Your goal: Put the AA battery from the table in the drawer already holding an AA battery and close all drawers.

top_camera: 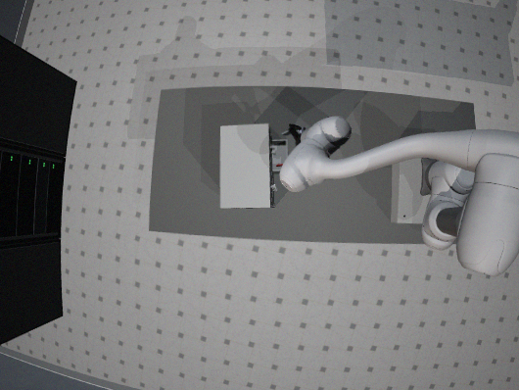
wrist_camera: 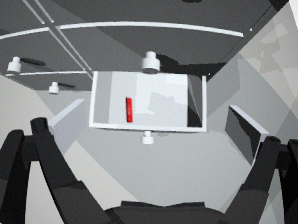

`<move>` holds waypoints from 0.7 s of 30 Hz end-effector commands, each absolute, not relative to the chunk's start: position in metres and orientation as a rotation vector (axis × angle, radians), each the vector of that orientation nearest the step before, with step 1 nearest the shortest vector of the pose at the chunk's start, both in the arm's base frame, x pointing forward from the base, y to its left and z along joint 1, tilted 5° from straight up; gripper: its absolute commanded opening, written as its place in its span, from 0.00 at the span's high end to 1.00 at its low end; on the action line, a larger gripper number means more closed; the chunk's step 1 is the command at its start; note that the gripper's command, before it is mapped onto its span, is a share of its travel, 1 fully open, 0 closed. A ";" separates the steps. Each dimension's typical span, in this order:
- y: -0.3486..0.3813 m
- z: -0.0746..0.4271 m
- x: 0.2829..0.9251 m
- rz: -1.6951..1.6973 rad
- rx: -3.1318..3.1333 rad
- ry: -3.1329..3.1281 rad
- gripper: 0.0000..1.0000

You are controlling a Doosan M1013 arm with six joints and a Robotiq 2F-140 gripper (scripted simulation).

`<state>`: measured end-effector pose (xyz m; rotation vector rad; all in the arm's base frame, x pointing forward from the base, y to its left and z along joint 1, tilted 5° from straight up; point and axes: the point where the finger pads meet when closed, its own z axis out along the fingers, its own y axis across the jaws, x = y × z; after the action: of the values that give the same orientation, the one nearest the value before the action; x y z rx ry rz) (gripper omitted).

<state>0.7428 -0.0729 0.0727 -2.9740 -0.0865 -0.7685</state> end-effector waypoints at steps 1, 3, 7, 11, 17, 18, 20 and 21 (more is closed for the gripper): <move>-0.073 0.073 0.743 -0.769 -2.974 -0.086 0.00; -0.073 0.073 0.743 -0.769 -2.974 -0.086 0.00; -0.073 0.074 0.742 -0.760 -2.975 -0.087 0.00; -0.074 0.081 0.734 -0.712 -2.987 -0.089 0.00; -0.077 0.098 0.715 -0.582 -3.015 -0.093 0.00; -0.077 0.104 0.709 -0.539 -3.023 -0.095 0.00; -0.079 0.117 0.695 -0.448 -3.038 -0.098 0.00; -0.080 0.123 0.689 -0.402 -3.044 -0.099 0.00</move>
<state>0.7040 -0.0801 0.1077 -3.0220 -0.0975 -0.5271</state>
